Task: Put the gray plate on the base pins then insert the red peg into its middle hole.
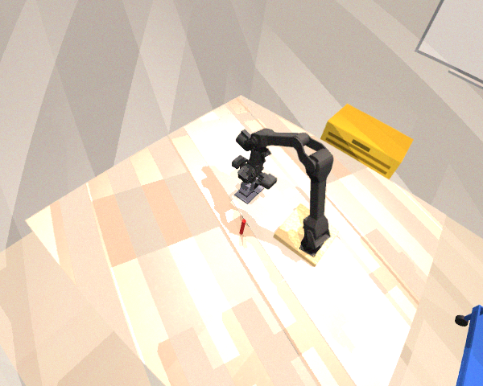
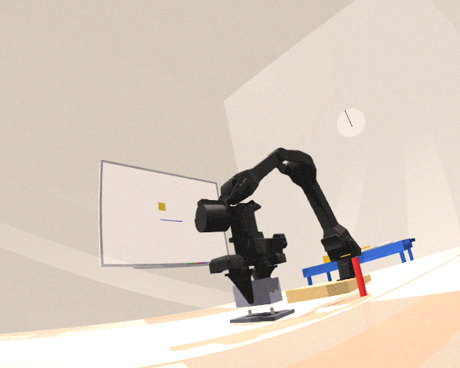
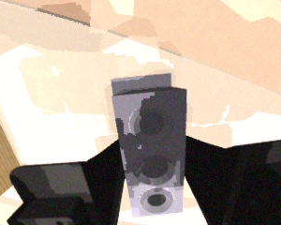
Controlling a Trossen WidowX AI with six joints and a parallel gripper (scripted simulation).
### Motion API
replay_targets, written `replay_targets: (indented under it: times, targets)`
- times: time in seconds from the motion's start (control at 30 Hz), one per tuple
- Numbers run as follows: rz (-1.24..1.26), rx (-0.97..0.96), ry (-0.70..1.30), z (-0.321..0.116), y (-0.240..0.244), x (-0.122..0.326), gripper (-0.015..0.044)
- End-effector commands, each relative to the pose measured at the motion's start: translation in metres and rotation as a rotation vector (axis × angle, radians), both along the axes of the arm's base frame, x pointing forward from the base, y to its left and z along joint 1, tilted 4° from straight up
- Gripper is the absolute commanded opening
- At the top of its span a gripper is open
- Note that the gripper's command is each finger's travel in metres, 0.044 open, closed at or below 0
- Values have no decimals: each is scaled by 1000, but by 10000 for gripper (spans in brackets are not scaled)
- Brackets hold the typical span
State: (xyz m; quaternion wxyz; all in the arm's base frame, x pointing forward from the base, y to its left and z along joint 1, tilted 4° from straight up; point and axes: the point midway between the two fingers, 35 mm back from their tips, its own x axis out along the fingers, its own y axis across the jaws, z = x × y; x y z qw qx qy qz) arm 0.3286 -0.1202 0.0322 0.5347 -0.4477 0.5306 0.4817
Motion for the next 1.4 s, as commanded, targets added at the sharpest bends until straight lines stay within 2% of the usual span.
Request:
replay_targets:
  times: [0.0, 0.47, 1.03, 1.2, 1.37]
  targets:
    - [4, -3, 0, -6, 0, 0, 0]
    - [1, 1, 3, -13, 1, -1, 0]
    - [1, 1, 3, -13, 1, -1, 440]
    - [1, 1, 3, -11, 0, 0, 440]
    - [3, -2, 1, 53, -4, 7, 440]
